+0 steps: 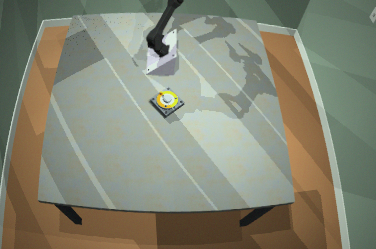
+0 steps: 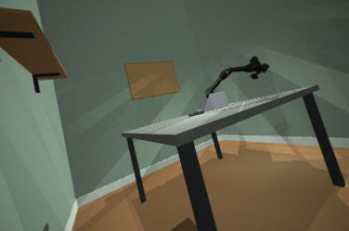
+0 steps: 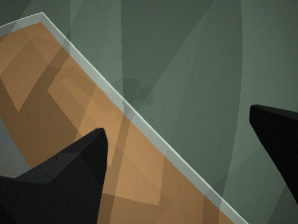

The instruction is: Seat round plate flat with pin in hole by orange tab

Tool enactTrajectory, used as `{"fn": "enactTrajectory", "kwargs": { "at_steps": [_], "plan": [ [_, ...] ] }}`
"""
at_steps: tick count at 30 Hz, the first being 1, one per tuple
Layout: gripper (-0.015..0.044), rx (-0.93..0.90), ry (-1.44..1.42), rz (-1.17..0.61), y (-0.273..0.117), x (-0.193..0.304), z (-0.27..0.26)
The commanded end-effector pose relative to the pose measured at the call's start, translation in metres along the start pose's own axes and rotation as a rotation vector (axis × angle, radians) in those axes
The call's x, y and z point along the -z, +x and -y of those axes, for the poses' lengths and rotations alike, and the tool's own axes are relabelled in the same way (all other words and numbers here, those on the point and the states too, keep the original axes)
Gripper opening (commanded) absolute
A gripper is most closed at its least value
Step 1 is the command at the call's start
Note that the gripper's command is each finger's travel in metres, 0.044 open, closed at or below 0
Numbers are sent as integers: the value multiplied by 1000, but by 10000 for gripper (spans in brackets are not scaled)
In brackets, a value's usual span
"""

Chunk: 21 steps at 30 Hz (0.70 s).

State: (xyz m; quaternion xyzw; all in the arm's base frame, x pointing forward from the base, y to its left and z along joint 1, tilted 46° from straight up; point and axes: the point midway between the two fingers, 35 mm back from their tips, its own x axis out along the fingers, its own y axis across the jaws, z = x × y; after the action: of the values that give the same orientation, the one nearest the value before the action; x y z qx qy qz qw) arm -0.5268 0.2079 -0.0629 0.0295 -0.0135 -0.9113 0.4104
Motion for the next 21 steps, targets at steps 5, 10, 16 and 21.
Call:
{"fn": "enactTrajectory", "kwargs": {
  "at_steps": [5,10,16,21],
  "plan": [
    [269,302,198,-85,-75,19,29],
    [138,480,341,-118,-130,23,40],
    [0,895,712,-176,-260,47,26],
    [0,1140,989,-158,-343,52,-14]
  ]
}}
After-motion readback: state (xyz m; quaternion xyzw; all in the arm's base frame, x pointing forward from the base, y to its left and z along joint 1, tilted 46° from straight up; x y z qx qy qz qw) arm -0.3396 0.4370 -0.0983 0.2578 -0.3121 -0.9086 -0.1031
